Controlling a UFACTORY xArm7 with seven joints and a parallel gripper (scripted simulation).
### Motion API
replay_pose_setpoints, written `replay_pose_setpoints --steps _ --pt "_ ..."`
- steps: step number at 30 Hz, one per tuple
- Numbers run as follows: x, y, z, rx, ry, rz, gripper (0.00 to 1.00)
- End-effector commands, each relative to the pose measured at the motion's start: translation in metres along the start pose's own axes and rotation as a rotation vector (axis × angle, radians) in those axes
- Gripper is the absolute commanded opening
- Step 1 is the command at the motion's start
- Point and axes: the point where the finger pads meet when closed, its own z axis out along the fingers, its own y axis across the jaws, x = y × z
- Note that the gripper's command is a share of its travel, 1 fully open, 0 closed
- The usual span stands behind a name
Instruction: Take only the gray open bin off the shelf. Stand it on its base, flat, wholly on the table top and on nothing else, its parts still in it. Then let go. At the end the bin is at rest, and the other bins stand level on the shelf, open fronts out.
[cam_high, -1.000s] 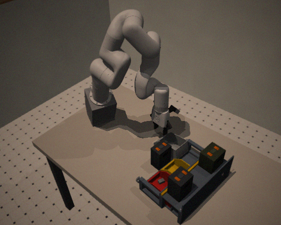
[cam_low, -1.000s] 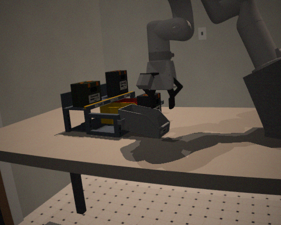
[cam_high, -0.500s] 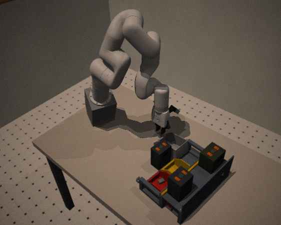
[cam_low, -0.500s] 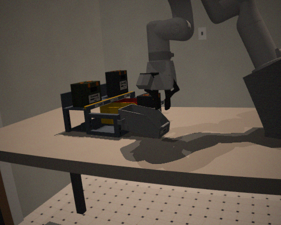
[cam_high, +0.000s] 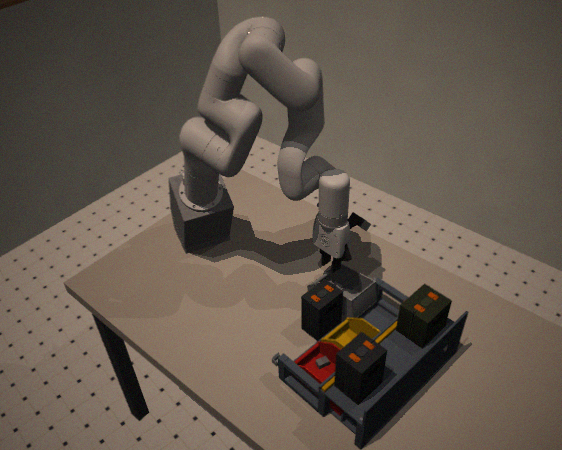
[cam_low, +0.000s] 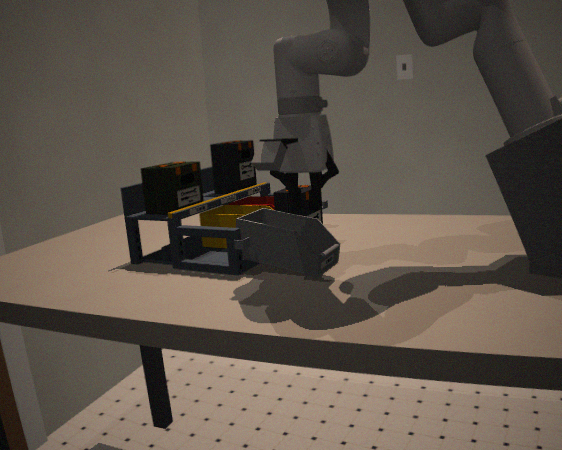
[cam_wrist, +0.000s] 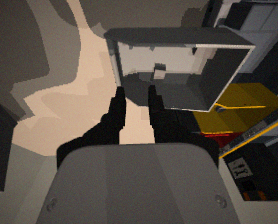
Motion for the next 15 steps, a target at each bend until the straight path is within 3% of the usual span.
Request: replay_pose_setpoints --steps 1,5,15 --pt "0.001 0.008 -0.003 -0.002 0.001 0.000 0.33" --pt "0.001 0.038 -0.014 -0.002 0.001 0.000 0.33" --pt "0.001 0.038 -0.014 -0.002 0.001 0.000 0.33"
